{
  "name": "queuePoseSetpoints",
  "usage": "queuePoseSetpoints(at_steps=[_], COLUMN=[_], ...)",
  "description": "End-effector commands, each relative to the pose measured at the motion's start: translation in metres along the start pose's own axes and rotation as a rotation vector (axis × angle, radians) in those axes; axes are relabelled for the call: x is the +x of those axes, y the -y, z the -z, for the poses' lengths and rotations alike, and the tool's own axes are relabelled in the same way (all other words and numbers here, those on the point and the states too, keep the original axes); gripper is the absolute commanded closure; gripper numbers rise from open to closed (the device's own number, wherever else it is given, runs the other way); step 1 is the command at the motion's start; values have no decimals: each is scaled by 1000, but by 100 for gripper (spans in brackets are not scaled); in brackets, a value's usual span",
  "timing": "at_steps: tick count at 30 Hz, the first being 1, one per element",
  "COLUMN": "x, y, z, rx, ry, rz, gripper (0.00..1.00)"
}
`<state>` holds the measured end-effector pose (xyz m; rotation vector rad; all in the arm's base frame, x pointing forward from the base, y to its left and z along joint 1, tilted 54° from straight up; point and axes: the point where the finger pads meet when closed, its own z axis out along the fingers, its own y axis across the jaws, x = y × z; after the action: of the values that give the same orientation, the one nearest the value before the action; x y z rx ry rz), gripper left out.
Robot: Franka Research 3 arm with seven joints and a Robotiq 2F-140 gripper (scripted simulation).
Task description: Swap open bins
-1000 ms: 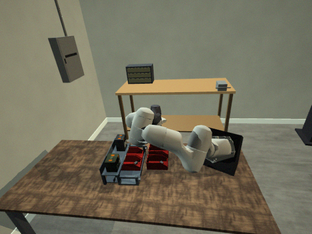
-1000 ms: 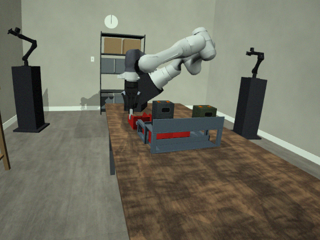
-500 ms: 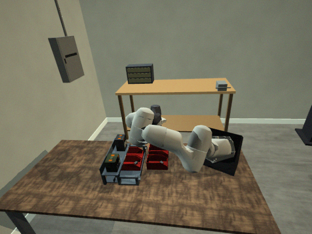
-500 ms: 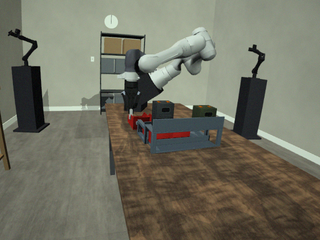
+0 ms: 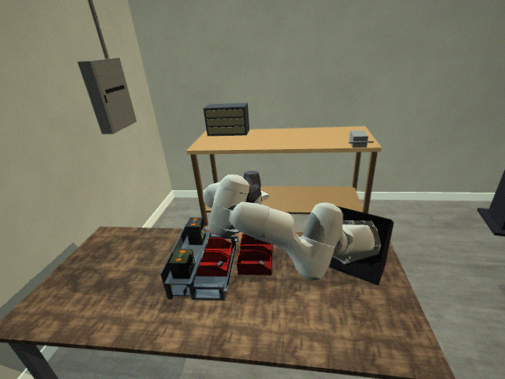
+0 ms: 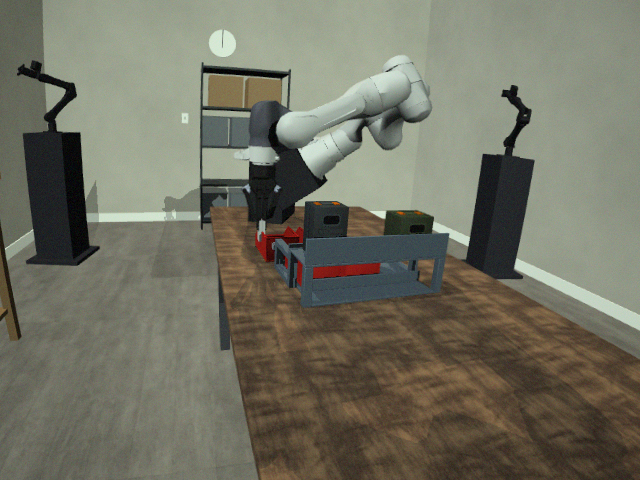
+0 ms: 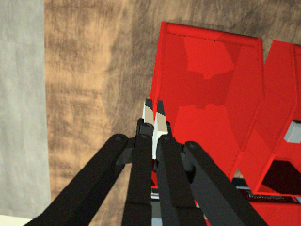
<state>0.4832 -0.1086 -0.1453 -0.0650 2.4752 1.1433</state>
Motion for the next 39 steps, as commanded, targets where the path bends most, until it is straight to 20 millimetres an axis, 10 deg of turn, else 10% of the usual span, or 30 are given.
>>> queuePoseSetpoints(at_steps=[1,39], x=[-1,-1], y=[2,2], z=[-1,-1], rx=[4,4], ry=[2,2], rz=[3,3], gripper=[100,85])
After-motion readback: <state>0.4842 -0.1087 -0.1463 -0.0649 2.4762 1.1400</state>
